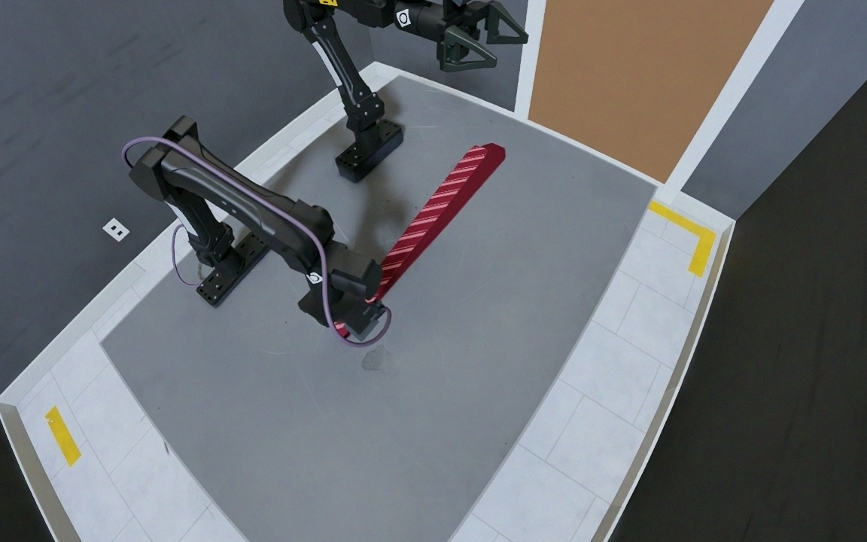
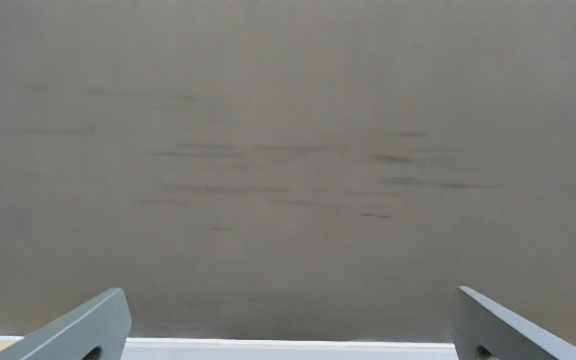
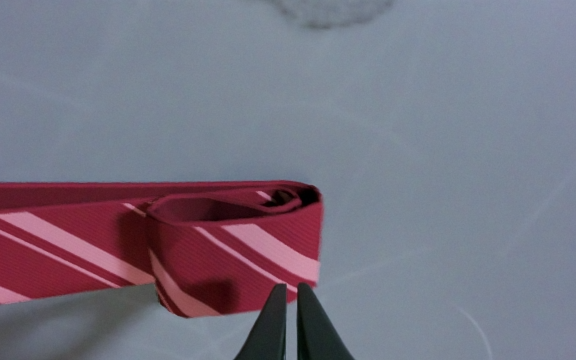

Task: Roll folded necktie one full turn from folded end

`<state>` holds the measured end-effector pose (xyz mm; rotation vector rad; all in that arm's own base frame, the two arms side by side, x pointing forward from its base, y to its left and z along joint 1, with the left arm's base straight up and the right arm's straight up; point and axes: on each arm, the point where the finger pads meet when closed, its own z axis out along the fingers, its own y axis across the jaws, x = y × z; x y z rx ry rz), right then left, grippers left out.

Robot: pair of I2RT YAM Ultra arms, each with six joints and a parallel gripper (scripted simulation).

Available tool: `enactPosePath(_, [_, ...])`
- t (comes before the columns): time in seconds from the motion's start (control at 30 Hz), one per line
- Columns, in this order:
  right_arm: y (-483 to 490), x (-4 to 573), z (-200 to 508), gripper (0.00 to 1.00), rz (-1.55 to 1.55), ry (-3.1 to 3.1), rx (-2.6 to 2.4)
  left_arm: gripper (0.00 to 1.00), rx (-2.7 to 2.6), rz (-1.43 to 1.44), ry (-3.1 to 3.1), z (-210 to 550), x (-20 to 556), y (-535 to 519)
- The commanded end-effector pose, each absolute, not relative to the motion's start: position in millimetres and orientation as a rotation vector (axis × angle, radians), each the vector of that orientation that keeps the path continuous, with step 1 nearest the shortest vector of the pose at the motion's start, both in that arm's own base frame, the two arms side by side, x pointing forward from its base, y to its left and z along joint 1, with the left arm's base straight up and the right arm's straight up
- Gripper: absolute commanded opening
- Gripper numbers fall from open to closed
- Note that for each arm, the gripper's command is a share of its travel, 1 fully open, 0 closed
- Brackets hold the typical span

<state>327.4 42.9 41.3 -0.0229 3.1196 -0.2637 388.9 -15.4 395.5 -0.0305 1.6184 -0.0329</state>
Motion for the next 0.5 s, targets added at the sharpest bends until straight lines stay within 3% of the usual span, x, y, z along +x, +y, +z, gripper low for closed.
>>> enactPosePath(0.0, [50.2,331.3,32.5,0.04,-0.262,3.103,-0.007,1.0,-0.032,-0.05,1.572,415.7,387.6,-15.8])
enactPosePath(0.47, [68.2,331.1,14.2,0.04,-0.262,3.103,-0.007,1.0,-0.032,-0.05,1.572,415.7,387.6,-15.8])
